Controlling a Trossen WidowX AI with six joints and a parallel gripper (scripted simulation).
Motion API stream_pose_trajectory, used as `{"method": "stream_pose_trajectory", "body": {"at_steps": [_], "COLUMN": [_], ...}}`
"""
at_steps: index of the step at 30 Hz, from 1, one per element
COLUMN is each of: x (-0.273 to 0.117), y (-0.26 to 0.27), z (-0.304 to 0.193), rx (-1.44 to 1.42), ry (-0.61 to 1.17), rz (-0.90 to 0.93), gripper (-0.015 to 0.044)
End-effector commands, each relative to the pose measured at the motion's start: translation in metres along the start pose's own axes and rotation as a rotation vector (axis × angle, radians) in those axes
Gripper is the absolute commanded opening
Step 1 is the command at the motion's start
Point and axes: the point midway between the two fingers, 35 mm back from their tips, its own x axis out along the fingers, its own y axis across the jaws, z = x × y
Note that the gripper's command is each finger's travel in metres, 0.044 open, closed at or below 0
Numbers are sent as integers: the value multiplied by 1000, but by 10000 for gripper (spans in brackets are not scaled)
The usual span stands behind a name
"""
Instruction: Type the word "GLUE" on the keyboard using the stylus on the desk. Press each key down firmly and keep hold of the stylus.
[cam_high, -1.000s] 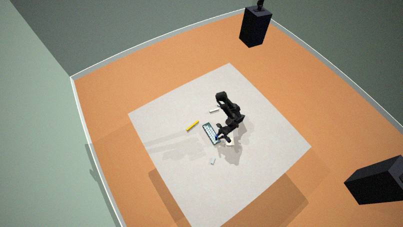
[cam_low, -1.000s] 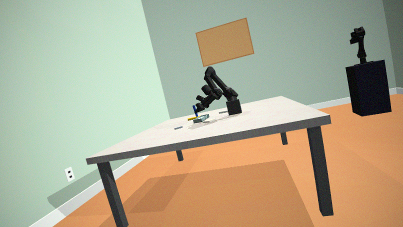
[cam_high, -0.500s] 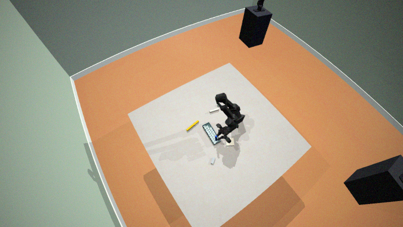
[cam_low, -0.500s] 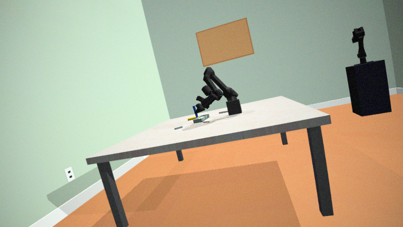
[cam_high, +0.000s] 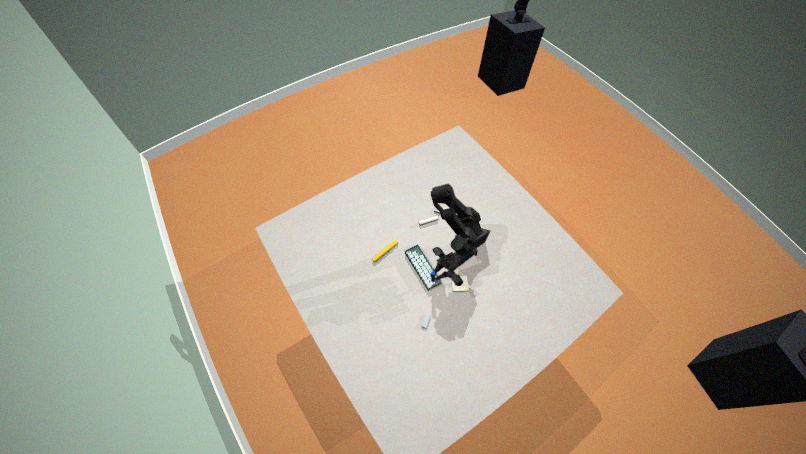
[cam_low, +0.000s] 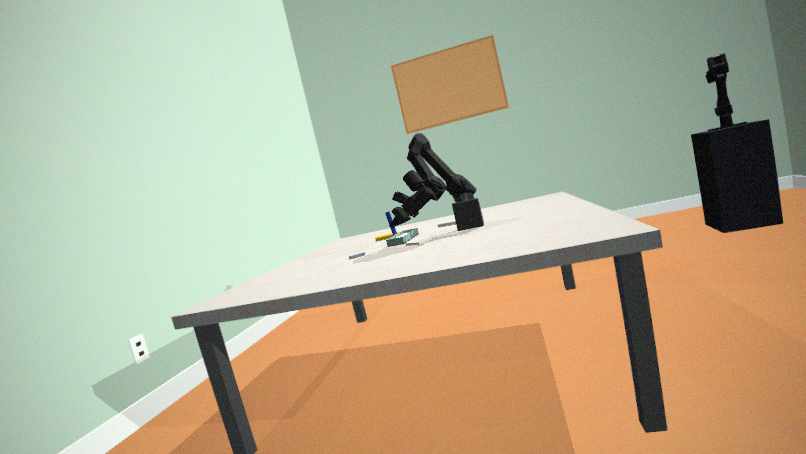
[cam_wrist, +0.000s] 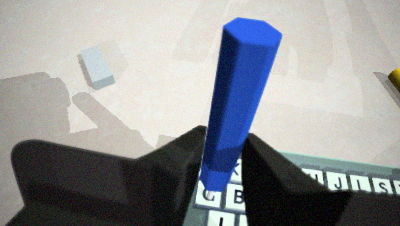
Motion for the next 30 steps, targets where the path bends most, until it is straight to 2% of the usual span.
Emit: {"method": "stream_pose_trajectory", "body": {"at_steps": [1,14,25,30], "x": [-2,-16,-17,-11], "y": [0,0,0,-6], "z": [6,31,30,34], "rx": [9,10,-1,-22], "ry": [-2,-3,1,21], "rz": [-4,-4,1,38], "gripper": [81,81,84,51]}}
